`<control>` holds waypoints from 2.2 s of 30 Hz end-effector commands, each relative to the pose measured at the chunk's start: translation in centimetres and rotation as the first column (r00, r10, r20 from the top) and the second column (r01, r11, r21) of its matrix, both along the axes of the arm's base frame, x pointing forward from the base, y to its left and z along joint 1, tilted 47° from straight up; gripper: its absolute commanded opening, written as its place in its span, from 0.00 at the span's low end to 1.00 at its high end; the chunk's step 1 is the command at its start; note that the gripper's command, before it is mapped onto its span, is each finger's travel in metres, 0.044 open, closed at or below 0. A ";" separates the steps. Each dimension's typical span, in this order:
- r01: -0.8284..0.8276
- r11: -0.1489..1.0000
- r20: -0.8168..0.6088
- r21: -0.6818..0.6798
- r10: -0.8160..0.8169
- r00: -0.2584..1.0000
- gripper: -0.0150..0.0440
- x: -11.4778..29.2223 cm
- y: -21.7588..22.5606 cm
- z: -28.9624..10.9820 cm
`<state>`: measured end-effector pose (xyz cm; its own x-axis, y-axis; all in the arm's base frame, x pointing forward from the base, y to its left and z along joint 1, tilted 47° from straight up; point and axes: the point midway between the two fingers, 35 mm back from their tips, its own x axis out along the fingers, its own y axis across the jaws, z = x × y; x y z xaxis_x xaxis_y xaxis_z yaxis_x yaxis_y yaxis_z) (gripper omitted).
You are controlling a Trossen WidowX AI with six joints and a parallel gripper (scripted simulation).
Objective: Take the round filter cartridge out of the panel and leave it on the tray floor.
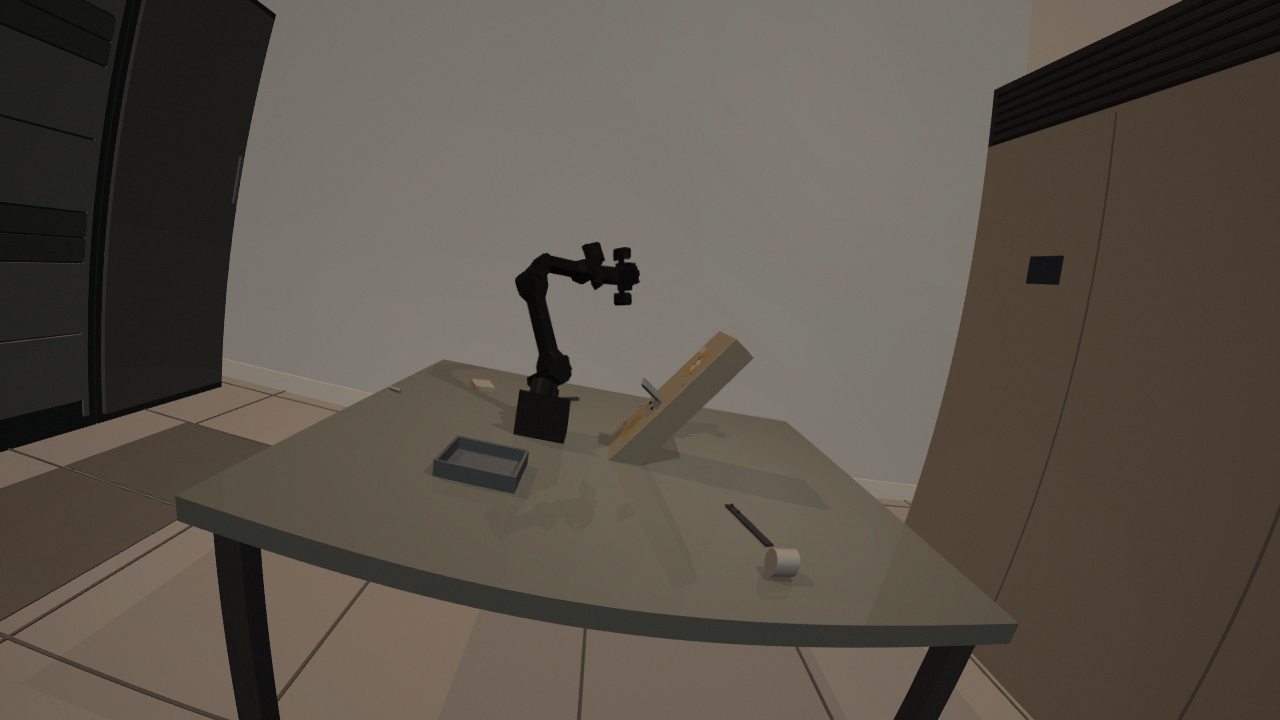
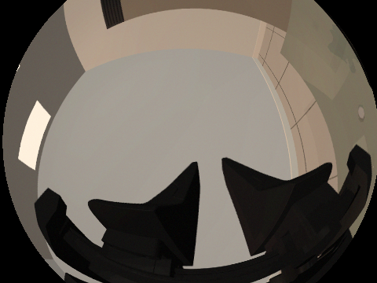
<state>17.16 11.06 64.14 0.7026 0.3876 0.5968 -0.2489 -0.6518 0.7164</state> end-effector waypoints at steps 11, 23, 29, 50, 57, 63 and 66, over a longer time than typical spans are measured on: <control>0.125 0.917 -0.408 -0.380 -0.287 0.866 0.41 16.0 -4.7 -16.4; 0.144 0.917 -0.717 -0.372 -0.383 0.583 0.41 19.6 -17.8 -29.6; 0.183 0.947 -0.861 -0.264 -0.318 0.398 0.41 17.6 -24.3 -36.6; 0.319 0.814 -0.872 0.486 0.425 0.244 0.41 8.5 -28.5 -49.1; 0.319 0.814 -0.872 0.485 0.425 0.243 0.41 8.6 -28.5 -49.3; 0.319 0.816 -0.874 0.482 0.423 0.238 0.41 9.4 -28.2 -49.7; 0.320 0.816 -0.875 0.481 0.423 0.237 0.41 9.8 -28.1 -50.0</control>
